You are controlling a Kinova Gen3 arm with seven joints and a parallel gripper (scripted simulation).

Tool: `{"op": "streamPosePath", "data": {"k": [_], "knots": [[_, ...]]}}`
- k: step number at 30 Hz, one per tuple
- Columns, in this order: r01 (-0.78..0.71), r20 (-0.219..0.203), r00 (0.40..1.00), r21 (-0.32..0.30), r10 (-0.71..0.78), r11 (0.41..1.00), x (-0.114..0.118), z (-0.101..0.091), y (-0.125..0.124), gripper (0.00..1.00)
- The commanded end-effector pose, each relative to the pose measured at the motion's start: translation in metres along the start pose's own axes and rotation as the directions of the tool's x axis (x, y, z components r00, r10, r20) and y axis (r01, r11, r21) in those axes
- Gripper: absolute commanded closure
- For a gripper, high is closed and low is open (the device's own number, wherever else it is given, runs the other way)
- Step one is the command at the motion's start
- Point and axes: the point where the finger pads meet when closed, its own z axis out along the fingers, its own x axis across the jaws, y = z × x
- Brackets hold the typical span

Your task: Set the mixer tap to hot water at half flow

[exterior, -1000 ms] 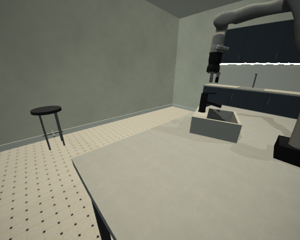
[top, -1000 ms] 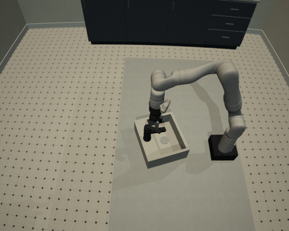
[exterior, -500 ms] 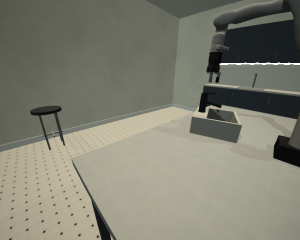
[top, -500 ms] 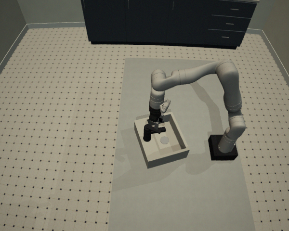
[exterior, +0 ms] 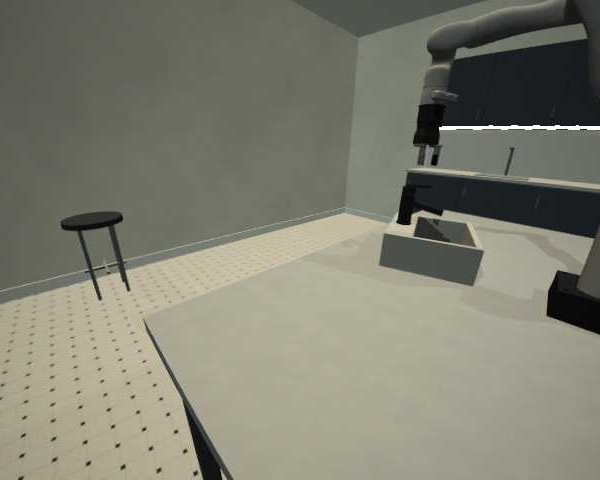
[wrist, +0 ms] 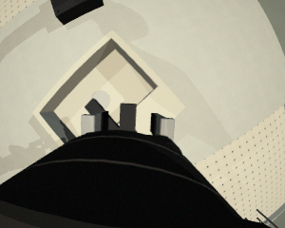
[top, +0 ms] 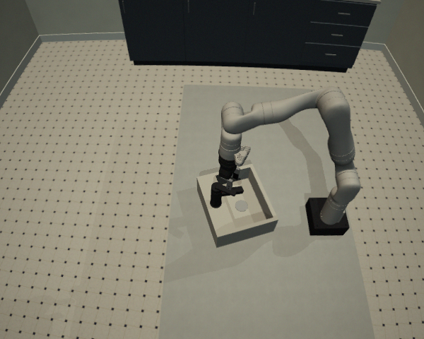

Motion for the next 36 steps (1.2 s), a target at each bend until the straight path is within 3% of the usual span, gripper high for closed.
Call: {"op": "streamPosePath", "data": {"k": [1, 36], "knots": [[0.008, 0.002, 1.000, -0.002, -0.008, 1.000, -0.001, 0.003, 0.002, 0.00], [0.008, 0.003, 1.000, -0.001, -0.008, 1.000, -0.003, 0.045, 0.002, 0.00]]}}
